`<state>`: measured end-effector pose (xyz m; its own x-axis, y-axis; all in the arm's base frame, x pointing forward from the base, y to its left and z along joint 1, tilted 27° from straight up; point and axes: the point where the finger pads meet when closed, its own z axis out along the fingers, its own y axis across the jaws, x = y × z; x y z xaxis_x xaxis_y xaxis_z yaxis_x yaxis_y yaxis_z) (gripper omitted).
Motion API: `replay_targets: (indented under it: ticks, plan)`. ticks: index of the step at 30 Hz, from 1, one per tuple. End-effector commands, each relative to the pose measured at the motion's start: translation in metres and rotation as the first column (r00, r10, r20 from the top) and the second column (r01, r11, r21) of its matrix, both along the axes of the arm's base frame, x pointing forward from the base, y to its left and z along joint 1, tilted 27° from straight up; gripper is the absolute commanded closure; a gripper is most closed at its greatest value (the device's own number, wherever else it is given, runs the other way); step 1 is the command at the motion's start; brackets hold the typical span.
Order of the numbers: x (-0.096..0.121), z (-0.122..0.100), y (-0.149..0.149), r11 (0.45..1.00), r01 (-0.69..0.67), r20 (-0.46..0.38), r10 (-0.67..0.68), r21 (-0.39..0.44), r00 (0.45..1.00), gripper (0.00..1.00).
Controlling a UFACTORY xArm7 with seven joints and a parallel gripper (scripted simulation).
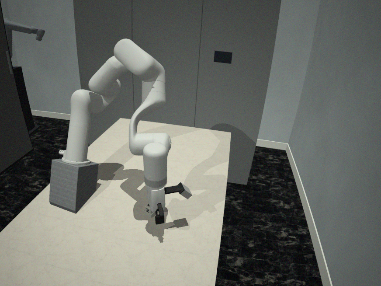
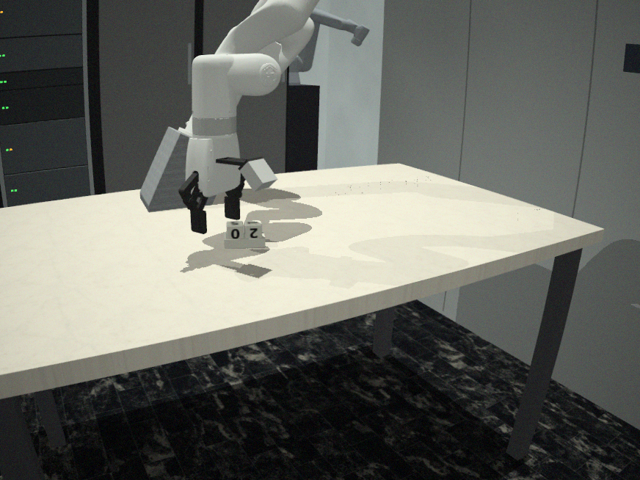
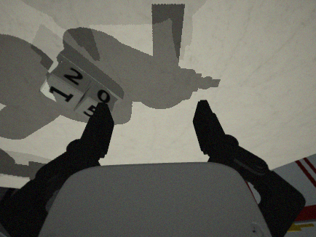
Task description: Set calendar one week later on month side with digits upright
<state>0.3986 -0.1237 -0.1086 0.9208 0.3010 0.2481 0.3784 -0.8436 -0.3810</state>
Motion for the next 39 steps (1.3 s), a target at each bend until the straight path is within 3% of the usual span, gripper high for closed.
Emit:
replay_targets:
  ticks: [1,26,39]
  plan:
    - [0.001,0.001,-0.002,1.000,0.002,0.003,-0.002,-0.003,1.000,0.00]
    - [0.001,0.001,-0.002,1.000,0.002,0.003,-0.002,-0.003,1.000,0.00]
    - [-0.004,-0.009,-0.018,1.000,0.002,0.003,-0.002,-0.003,1.000,0.00]
